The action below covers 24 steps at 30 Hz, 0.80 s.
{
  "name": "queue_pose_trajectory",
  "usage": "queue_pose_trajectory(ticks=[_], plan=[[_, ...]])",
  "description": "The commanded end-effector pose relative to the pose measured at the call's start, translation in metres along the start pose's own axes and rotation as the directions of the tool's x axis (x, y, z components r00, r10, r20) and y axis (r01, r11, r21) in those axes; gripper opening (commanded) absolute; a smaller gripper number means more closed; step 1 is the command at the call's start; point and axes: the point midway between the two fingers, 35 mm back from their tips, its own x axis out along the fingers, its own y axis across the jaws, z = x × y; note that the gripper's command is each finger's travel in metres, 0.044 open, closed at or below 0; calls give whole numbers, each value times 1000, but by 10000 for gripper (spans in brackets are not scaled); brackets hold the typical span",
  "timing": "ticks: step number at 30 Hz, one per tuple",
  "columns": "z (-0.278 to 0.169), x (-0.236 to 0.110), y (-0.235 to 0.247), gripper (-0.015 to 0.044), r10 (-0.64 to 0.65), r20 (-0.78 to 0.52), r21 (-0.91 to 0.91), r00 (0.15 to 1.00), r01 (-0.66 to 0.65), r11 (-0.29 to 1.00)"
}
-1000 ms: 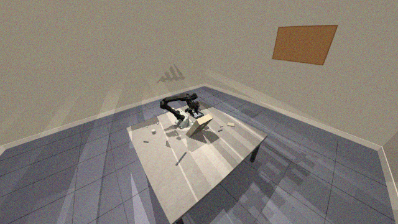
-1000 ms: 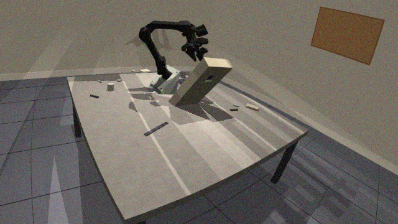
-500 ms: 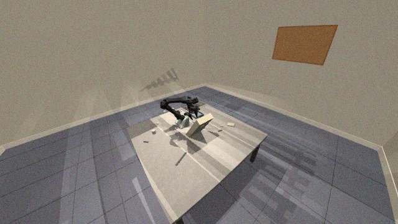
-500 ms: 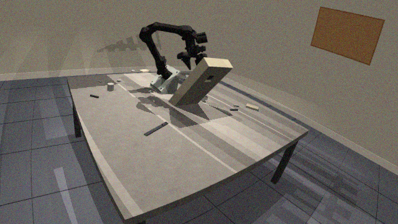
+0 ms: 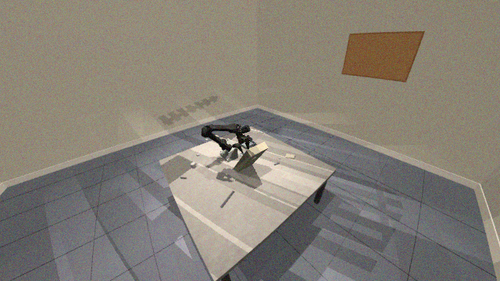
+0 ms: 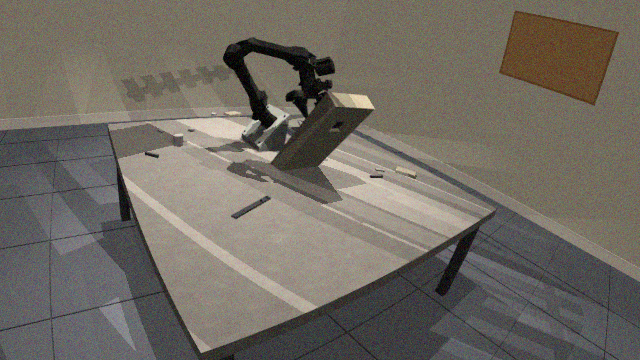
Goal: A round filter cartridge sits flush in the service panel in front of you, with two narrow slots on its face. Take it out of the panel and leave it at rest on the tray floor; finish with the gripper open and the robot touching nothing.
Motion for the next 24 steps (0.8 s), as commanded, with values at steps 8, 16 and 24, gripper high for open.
queue_pose_trajectory(ticks=[8,16,24], plan=[[-2,19,-3,305,-10,-2,-5,1000,10,1000],[-1,18,-2,278,-4,0,1,1000,4,1000],[-1,18,-2,225,-4,0,1,1000,4,1000]])
